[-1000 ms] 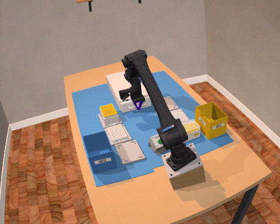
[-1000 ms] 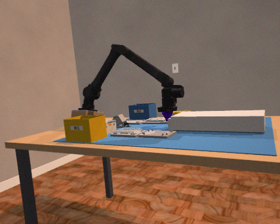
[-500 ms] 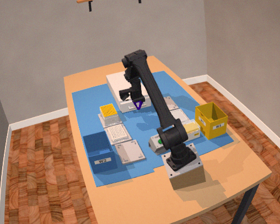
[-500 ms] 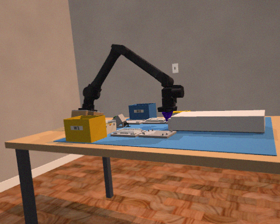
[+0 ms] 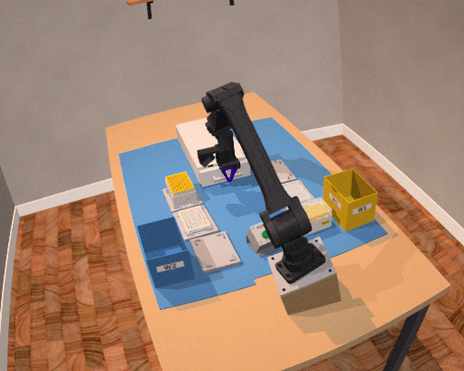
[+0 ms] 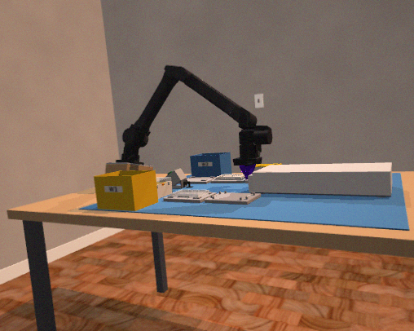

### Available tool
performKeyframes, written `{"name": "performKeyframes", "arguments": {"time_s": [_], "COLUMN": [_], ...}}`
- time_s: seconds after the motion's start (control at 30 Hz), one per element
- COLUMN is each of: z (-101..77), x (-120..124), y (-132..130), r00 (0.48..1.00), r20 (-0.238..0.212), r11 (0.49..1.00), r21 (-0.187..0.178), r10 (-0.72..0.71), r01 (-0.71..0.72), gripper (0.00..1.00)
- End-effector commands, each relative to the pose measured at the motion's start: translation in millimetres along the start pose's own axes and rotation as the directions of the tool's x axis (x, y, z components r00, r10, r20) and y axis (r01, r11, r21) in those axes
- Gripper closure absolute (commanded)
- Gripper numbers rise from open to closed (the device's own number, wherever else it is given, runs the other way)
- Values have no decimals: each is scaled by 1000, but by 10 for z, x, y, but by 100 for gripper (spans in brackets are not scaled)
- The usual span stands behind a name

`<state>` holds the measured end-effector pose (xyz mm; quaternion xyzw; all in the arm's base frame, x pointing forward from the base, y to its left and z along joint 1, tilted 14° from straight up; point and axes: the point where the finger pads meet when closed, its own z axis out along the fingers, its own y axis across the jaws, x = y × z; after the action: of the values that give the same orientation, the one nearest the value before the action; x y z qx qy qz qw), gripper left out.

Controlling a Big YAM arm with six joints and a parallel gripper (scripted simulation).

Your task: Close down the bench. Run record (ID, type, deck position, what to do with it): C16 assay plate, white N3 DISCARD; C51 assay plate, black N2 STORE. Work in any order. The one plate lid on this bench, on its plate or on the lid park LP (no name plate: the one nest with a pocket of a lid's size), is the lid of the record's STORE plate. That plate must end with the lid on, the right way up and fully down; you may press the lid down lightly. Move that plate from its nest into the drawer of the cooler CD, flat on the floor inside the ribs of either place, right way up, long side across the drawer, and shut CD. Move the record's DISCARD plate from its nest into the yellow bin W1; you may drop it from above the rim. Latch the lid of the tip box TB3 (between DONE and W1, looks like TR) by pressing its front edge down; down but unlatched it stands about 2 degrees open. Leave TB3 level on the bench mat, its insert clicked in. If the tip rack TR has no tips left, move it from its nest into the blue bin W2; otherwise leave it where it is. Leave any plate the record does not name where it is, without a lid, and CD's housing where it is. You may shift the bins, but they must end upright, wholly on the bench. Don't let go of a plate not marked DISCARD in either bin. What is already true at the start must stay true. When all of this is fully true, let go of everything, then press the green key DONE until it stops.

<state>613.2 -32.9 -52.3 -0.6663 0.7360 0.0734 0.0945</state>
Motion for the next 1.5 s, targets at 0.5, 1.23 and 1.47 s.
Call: {"name": "performKeyframes", "arguments": {"time_s": [0.5,1.23,1.47], "z": [-279,-259,-252], "x": [-96,-71,-62], "y": [-57,212,306], "r00": [1000,1000,1000], "r20": [-1,-1,-1], "r11": [997,997,997], "r21": [71,70,69], "r10": [-17,-16,-16], "r01": [17,17,16], "gripper": [100,100,100]}}
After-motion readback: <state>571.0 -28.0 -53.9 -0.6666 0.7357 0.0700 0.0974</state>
